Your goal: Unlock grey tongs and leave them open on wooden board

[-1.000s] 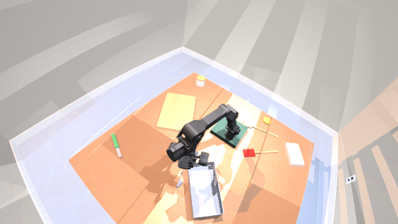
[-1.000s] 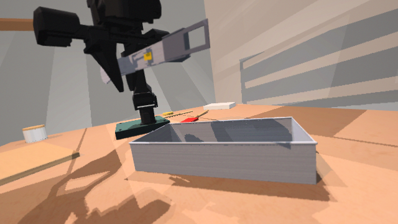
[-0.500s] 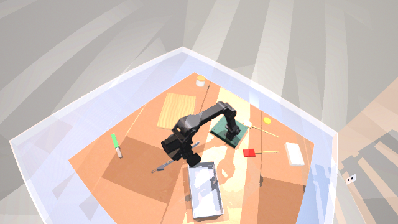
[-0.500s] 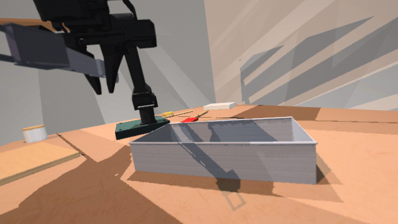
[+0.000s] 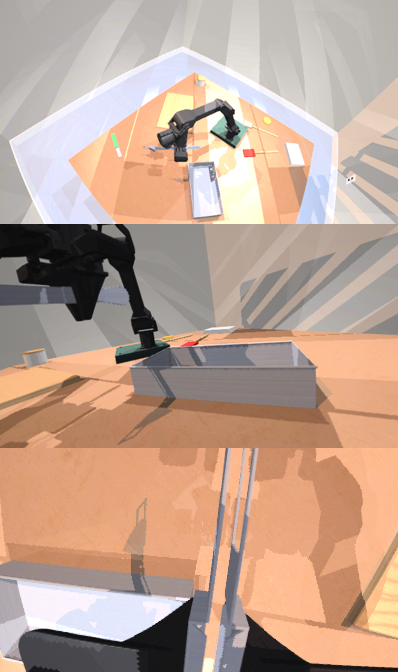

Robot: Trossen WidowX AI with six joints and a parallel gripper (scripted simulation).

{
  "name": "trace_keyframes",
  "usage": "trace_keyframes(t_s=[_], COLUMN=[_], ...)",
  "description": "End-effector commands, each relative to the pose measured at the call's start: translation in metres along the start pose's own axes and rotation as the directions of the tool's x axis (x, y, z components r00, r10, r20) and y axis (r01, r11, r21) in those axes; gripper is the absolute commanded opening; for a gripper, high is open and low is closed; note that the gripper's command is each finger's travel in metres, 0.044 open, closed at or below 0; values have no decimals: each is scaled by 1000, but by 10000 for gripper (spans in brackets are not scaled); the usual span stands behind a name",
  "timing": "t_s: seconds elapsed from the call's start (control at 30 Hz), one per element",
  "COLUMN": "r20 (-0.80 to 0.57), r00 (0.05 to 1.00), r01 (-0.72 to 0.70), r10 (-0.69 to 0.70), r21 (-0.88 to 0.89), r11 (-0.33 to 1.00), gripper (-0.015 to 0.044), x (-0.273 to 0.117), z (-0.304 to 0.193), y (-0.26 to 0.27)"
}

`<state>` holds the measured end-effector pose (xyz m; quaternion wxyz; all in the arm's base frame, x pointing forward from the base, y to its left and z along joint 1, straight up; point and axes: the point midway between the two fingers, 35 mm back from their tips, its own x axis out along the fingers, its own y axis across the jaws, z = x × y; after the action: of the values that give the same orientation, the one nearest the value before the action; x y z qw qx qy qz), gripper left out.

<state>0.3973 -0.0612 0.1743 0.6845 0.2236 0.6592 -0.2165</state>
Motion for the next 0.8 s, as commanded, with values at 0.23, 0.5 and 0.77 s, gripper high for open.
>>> trace_keyframes(t_s=[0.23, 0.5, 0.77], r20=[5, 6, 7], r00=[1000, 1000, 1000], r01=[-2, -3, -5], r10=[0, -1, -2], r21=[433, 696, 888], r11=[902, 718, 460], gripper=[-150, -150, -150], x=[-1, -1, -2], z=[11, 18, 23], y=[-23, -39, -55])
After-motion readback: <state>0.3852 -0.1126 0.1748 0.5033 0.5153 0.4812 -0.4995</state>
